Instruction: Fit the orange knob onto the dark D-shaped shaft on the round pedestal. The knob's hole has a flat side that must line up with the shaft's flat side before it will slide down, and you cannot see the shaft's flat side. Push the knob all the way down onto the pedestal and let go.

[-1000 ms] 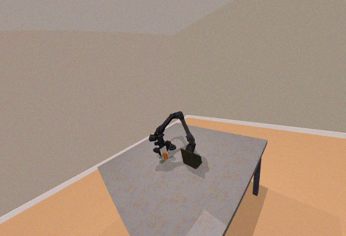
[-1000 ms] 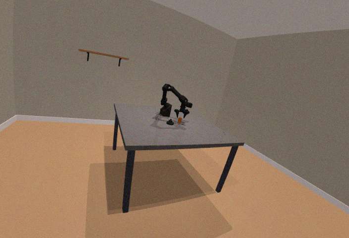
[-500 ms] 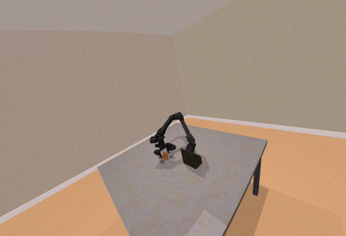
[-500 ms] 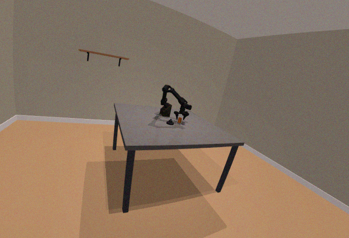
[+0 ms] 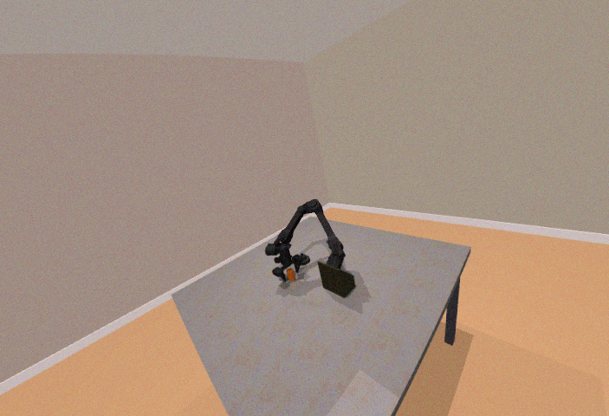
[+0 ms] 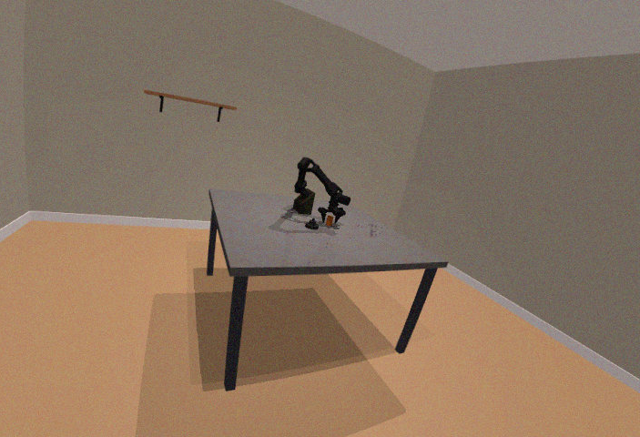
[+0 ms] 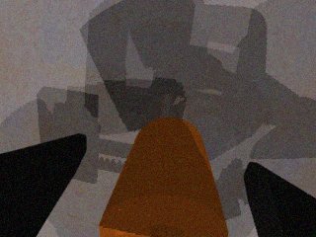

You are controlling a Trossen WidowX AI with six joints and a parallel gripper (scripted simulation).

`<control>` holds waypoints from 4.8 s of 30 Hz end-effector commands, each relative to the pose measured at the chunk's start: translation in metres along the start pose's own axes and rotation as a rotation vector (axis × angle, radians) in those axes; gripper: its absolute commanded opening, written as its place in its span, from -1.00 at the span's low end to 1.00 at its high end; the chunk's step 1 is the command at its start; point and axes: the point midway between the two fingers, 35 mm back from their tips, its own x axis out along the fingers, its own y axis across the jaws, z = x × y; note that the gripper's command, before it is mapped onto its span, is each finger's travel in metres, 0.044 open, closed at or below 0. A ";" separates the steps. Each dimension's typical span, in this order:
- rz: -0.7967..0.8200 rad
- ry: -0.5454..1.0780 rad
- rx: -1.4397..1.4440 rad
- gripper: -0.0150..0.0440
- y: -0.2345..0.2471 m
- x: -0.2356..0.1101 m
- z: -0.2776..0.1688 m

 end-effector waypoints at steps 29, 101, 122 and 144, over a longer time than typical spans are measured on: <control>0.011 0.000 -0.008 -0.49 0.010 -0.080 0.007; -0.001 -0.001 -0.002 -0.49 -0.148 -0.088 0.069; -0.011 0.000 0.000 -0.49 -0.161 -0.061 0.071; -0.011 0.000 0.000 -0.49 -0.161 -0.058 0.070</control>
